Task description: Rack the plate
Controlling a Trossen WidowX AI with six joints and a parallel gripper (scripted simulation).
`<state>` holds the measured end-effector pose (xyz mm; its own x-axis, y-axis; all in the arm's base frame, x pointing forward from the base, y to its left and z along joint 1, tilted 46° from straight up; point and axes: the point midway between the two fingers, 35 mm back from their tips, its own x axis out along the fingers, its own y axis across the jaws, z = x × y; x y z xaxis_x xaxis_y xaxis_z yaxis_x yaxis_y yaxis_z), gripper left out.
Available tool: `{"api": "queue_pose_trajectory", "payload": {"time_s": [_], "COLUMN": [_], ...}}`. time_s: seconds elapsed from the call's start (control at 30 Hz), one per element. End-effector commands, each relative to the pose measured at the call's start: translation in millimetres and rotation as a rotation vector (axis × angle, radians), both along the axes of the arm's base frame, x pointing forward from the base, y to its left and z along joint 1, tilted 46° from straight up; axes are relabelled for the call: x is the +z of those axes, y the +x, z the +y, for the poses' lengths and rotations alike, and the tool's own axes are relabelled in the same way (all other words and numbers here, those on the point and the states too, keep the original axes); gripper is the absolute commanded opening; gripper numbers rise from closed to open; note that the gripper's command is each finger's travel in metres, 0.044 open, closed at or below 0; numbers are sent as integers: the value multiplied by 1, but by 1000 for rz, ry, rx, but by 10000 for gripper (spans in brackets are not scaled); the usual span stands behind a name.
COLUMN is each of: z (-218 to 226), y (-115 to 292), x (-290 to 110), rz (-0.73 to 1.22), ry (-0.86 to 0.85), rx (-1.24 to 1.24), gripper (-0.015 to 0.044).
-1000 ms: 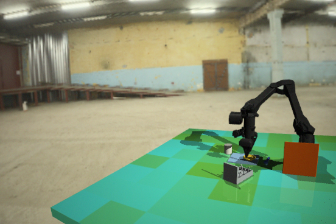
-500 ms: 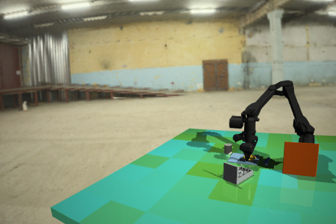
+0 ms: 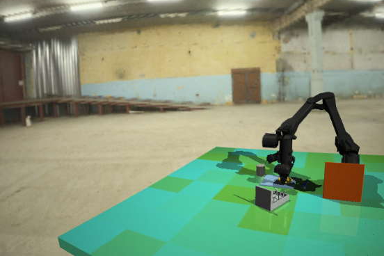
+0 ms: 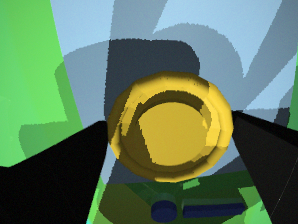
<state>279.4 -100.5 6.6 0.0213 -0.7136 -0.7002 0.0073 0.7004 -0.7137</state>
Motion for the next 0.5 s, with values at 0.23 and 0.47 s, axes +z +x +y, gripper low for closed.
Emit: {"api": "queue_pose_trajectory", "payload": {"time_s": [0.23, 0.47], "z": [0, 25], "y": [-1, 8], "x": [0, 19], "rz": [7, 5], "ry": [-5, 10], "rx": [2, 6], "gripper": [237, 53]}}
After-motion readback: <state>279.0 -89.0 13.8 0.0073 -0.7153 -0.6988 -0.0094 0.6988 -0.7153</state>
